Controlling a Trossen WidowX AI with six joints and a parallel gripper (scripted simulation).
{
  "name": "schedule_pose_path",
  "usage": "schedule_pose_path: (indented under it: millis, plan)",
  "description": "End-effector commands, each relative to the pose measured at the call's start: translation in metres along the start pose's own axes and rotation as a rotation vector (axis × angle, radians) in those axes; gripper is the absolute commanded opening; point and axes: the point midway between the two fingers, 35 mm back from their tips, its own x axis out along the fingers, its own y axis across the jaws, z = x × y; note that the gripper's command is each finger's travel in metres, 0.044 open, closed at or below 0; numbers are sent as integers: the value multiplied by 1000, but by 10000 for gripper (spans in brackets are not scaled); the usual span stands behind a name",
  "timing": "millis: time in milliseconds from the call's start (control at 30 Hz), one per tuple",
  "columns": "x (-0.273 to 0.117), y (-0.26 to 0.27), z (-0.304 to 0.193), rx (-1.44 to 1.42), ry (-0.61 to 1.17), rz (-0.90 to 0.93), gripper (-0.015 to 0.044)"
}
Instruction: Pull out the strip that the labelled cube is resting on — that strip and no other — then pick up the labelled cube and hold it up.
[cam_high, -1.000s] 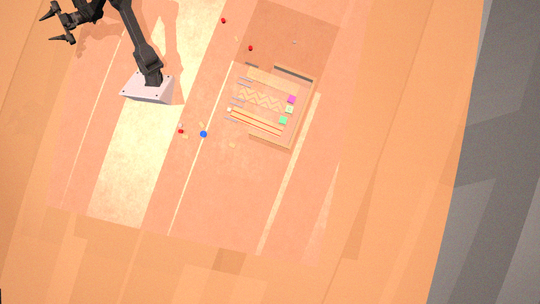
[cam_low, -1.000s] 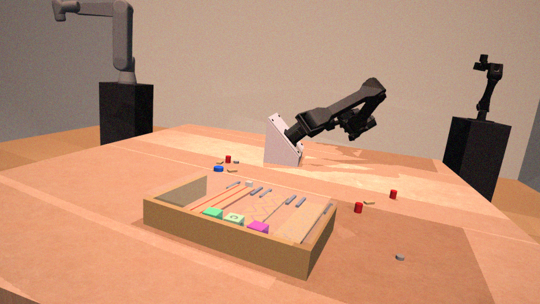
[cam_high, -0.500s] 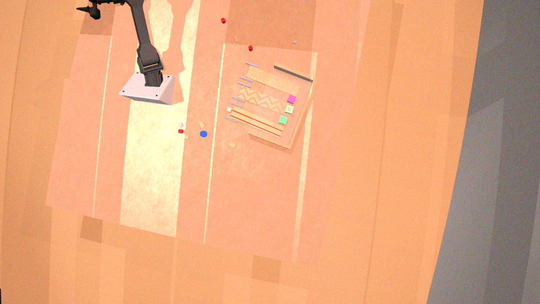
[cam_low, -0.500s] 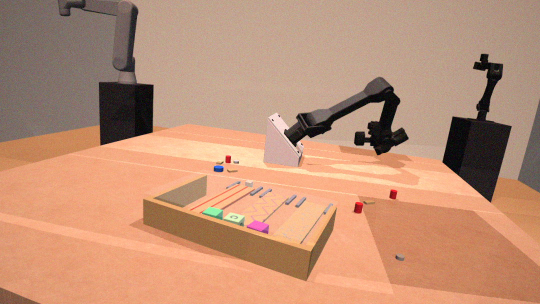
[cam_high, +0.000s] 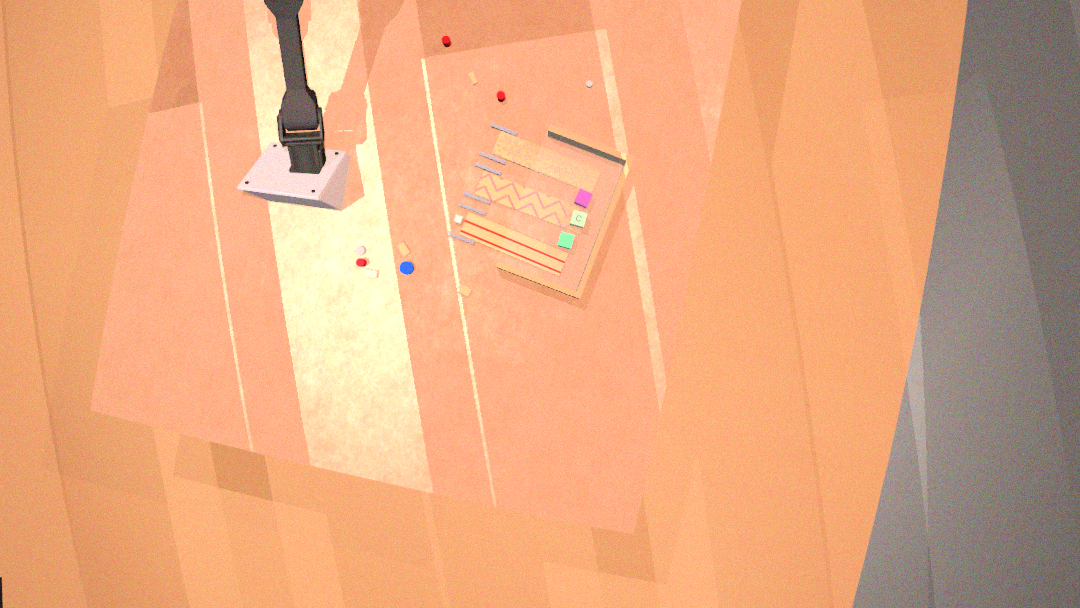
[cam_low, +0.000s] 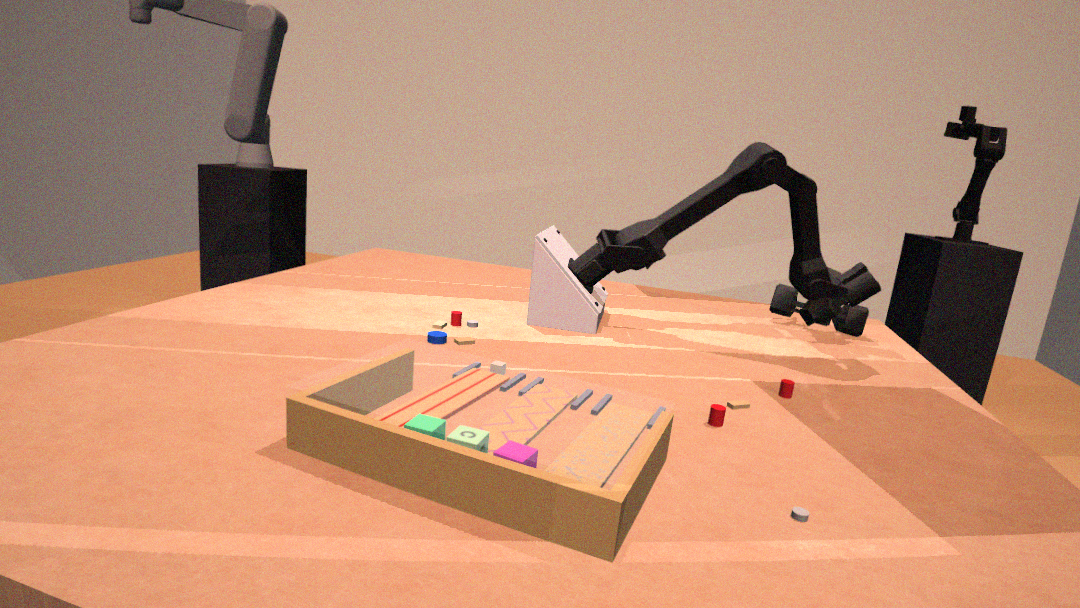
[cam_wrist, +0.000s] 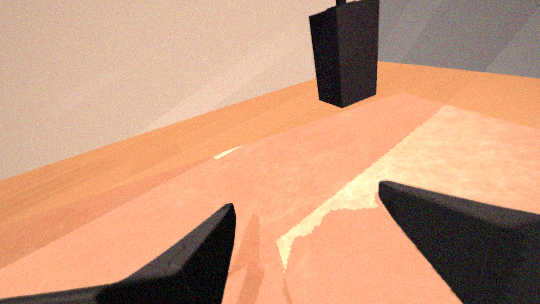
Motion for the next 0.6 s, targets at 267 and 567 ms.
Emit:
schedule_pose_path:
  millis: [267,567]
  plan:
    - [-133,-97,-26,168,212,-398,400]
    - [-276,-130,-47,231,397,-724,400]
